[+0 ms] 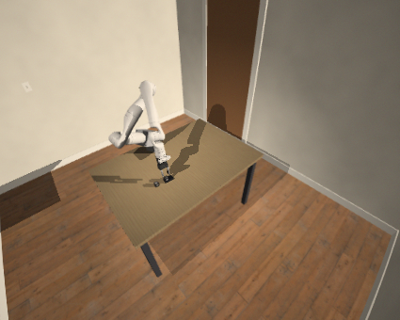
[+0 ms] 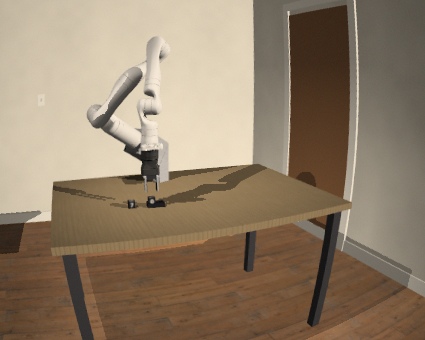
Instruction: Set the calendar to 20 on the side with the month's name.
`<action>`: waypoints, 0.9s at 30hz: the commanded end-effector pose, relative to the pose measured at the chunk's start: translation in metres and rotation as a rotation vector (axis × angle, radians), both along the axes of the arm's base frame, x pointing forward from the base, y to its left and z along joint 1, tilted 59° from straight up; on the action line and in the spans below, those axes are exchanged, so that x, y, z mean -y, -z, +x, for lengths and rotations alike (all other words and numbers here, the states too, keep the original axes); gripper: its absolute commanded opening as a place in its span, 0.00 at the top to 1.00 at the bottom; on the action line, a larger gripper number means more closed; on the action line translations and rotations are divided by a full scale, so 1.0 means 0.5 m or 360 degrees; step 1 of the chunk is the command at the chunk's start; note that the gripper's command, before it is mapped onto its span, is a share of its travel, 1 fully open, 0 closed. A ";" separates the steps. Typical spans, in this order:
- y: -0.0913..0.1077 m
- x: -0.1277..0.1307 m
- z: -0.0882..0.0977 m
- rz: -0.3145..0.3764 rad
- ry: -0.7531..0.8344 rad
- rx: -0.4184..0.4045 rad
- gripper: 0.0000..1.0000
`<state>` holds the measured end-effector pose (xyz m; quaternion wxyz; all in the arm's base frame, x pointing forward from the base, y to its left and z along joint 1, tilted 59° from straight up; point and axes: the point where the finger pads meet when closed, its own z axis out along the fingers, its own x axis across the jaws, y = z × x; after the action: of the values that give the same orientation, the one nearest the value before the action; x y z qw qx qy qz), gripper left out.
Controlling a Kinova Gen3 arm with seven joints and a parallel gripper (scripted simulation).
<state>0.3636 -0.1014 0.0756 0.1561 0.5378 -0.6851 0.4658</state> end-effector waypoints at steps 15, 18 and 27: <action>0.017 0.030 0.006 0.0002 0.0015 -0.0001 0.13; 0.018 0.033 0.007 0.0002 0.0015 -0.0001 0.13; 0.019 0.034 0.008 0.0001 0.0015 -0.0001 0.13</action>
<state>0.3674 -0.1186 0.0660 0.1585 0.5350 -0.6875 0.4647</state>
